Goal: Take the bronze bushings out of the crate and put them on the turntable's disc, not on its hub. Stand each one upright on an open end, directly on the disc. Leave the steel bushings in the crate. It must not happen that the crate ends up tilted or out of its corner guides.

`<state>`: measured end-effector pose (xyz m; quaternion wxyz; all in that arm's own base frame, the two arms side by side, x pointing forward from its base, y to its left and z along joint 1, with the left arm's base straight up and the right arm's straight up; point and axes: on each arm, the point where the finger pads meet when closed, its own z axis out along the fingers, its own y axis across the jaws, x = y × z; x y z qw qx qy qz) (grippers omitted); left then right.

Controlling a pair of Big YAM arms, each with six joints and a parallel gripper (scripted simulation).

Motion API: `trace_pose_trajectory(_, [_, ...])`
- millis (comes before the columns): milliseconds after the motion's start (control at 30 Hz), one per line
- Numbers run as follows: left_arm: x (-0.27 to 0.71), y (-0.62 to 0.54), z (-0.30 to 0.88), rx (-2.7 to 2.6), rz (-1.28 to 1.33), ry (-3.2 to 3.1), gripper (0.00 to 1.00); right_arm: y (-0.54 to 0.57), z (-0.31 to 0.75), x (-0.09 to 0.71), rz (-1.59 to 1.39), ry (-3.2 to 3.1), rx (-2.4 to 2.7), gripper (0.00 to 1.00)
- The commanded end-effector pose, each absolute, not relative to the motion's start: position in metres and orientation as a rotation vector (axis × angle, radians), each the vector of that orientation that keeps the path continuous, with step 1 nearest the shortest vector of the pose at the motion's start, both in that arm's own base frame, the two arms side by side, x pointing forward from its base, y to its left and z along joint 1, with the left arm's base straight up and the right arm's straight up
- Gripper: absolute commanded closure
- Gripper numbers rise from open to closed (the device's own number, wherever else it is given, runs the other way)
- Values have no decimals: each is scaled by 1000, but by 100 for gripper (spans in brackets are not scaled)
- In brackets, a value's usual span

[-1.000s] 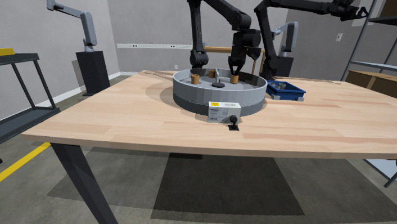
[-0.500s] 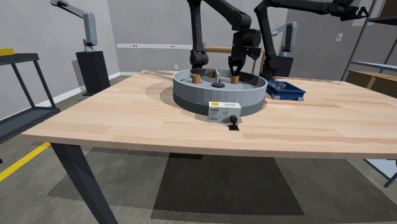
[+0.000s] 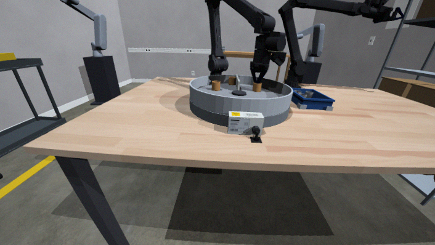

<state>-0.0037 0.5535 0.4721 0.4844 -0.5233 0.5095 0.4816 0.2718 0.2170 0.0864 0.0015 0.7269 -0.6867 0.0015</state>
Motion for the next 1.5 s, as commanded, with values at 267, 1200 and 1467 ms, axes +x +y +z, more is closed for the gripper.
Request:
trace_pose_trajectory(267, [-9,545,501,-1221,1221,1201,0,223,88,274,1,-2164,2297,84])
trace_pose_trajectory(1200, [-9,545,501,-1221,1221,1201,0,232,155,285,7,-2185,2318,84])
trace_pose_trajectory(1467, [-9,545,501,-1221,1221,1201,0,228,149,281,5,-2177,2310,84])
